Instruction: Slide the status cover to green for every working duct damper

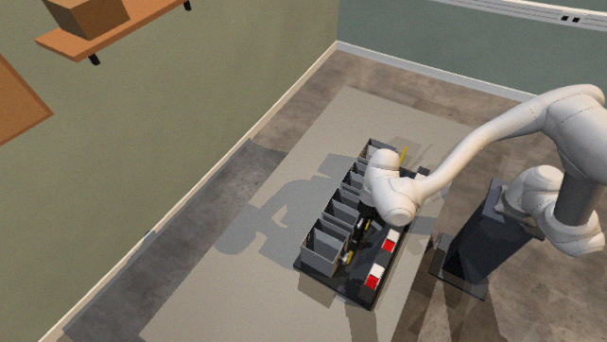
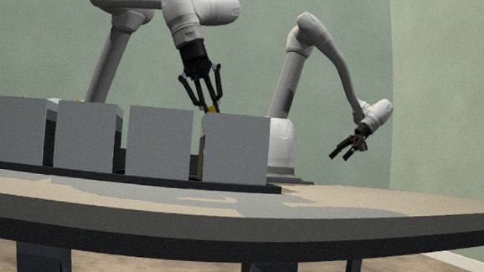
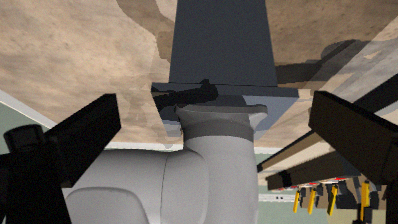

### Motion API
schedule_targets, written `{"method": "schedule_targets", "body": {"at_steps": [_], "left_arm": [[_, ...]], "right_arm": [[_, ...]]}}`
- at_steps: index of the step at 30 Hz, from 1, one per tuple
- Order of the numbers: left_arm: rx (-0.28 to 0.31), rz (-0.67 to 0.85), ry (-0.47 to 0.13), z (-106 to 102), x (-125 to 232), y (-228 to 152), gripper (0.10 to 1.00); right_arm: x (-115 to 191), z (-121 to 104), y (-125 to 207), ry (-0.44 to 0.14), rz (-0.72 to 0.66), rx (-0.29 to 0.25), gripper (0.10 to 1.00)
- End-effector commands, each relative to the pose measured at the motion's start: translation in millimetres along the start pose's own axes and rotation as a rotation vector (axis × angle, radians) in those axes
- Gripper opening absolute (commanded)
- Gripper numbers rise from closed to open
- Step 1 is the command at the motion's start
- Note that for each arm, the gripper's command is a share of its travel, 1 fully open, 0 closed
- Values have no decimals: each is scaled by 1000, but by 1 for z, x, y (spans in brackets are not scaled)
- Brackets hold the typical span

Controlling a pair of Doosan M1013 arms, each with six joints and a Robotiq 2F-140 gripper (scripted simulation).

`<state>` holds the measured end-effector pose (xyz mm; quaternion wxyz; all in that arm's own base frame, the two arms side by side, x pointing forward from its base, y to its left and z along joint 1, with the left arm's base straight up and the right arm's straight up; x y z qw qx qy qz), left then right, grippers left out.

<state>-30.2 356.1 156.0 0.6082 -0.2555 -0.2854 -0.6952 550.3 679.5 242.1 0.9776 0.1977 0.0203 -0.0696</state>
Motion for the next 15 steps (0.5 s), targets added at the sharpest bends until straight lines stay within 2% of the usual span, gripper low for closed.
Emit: {"method": "schedule_targets", "body": {"at_steps": [1, 15], "left_arm": [[0, 0, 1, 0, 0, 0, 1000], [0, 0, 1, 0, 0, 0, 1000]], "right_arm": [[1, 1, -4, 6, 1, 32, 196], [3, 0, -18, 22, 1, 124, 196]]}}
Point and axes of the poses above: on each arm, the point where the finger pads meet when closed, its own z axis back along the fingers, its own y axis across the jaws, x = y × z, the point moved 5 cm from there along z, back along the fingers, and after that the axes turned 10 degrees about -z, right-handed, at the moved point
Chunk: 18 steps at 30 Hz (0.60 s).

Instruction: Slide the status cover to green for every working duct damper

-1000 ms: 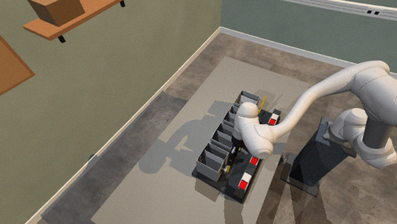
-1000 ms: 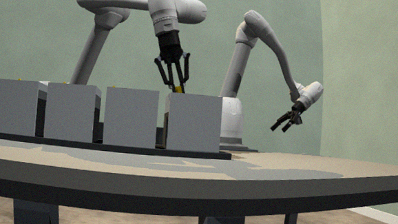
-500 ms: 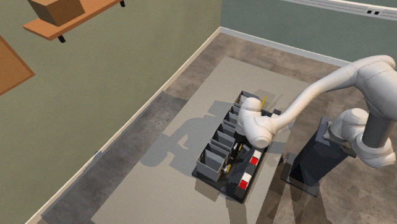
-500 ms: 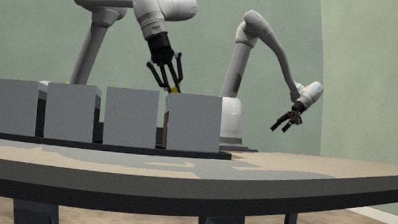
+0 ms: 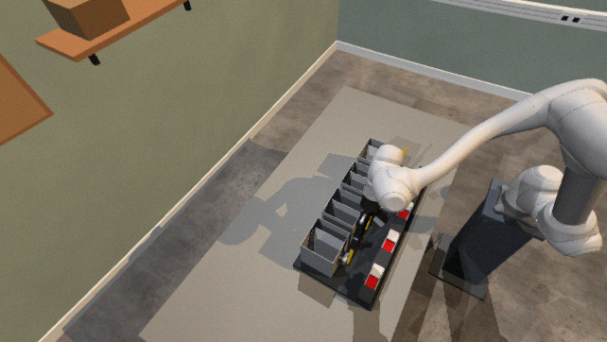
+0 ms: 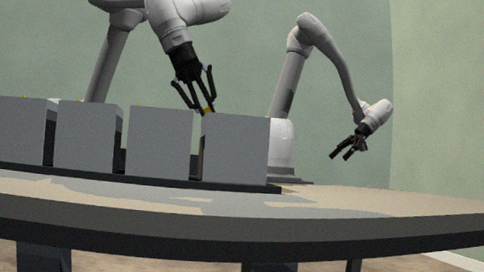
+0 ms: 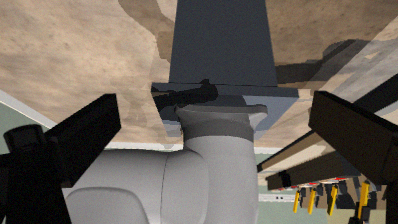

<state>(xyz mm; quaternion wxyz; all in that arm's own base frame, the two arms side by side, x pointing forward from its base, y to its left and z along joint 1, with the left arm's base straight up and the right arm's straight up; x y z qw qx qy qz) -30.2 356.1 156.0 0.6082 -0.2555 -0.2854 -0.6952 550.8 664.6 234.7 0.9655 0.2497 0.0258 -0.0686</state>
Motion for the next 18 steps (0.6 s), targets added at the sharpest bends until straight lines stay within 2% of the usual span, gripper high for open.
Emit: {"method": "schedule_targets", "body": {"at_steps": [1, 18], "left_arm": [[0, 0, 1, 0, 0, 0, 1000], [0, 0, 1, 0, 0, 0, 1000]], "right_arm": [[1, 1, -3, 4, 1, 24, 196], [3, 0, -15, 18, 1, 103, 196]]}}
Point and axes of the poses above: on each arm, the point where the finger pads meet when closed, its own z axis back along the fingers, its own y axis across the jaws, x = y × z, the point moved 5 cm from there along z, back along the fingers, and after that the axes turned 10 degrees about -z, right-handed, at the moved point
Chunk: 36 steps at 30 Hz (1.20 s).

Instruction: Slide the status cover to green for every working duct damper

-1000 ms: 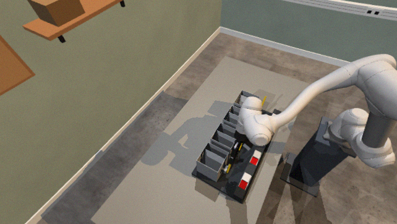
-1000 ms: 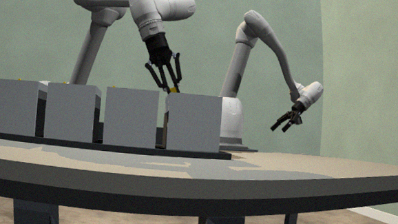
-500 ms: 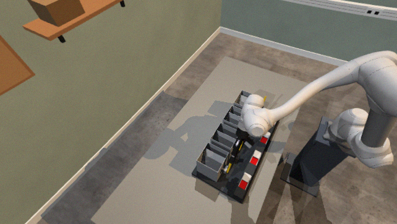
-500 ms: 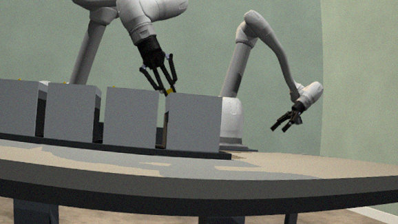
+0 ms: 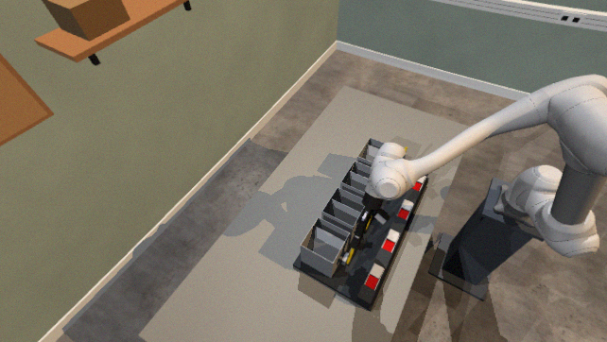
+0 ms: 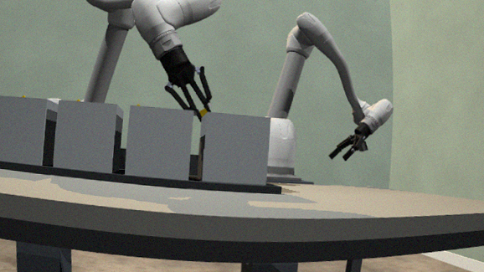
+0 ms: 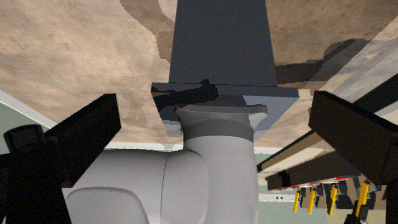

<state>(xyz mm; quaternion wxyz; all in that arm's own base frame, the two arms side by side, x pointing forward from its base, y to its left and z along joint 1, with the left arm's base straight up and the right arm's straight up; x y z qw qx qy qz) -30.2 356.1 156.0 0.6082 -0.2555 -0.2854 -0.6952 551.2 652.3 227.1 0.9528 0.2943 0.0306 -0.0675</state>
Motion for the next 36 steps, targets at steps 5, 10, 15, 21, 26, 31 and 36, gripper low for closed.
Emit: {"method": "schedule_targets", "body": {"at_steps": [5, 10, 15, 21, 26, 31, 36], "left_arm": [[0, 0, 1, 0, 0, 0, 1000], [0, 0, 1, 0, 0, 0, 1000], [0, 0, 1, 0, 0, 0, 1000], [0, 0, 1, 0, 0, 0, 1000], [0, 0, 1, 0, 0, 0, 1000], [0, 0, 1, 0, 0, 0, 1000], [0, 0, 1, 0, 0, 0, 1000]], "right_arm": [[1, 1, -3, 5, 1, 28, 196], [1, 1, -5, 6, 1, 37, 196], [1, 1, -6, 8, 1, 48, 196], [1, 0, -8, 10, 1, 57, 196], [2, 0, -8, 10, 1, 60, 196], [2, 0, -9, 10, 1, 62, 196], [2, 0, -9, 10, 1, 63, 196]]}}
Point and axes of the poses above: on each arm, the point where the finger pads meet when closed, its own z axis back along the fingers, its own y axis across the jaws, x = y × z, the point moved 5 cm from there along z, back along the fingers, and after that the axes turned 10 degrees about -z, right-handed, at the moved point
